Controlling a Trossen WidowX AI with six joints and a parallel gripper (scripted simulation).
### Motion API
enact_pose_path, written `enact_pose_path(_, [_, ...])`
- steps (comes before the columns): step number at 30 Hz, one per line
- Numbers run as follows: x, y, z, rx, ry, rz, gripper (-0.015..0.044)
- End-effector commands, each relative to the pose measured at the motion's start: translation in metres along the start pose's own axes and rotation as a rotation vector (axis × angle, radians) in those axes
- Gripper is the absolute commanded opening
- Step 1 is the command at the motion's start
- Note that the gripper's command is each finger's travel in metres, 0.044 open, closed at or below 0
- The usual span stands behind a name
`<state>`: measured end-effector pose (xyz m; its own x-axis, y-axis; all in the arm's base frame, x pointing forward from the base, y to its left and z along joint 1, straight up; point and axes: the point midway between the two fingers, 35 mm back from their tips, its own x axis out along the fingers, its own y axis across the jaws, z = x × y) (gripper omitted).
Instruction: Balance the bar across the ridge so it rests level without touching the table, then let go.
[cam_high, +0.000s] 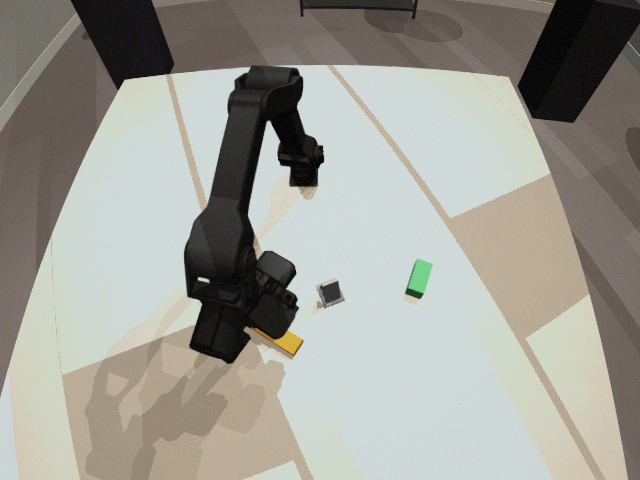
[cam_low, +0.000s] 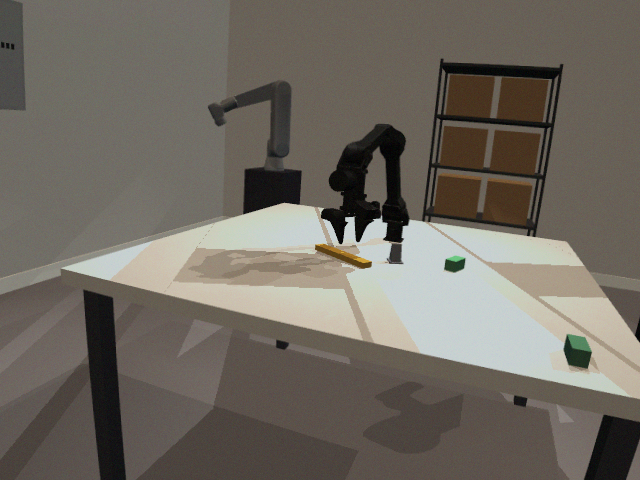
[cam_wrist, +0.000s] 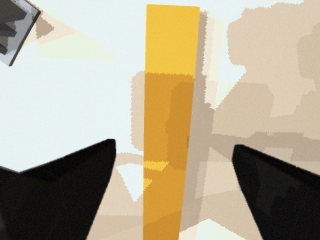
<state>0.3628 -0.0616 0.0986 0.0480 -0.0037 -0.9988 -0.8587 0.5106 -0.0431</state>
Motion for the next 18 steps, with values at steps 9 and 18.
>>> enact_pose_path(9, [0.025, 0.003, -0.002, -0.005, 0.009, 0.011, 0.0315])
enact_pose_path(18, [0.04, 0.003, -0.002, -0.005, 0.009, 0.011, 0.0315])
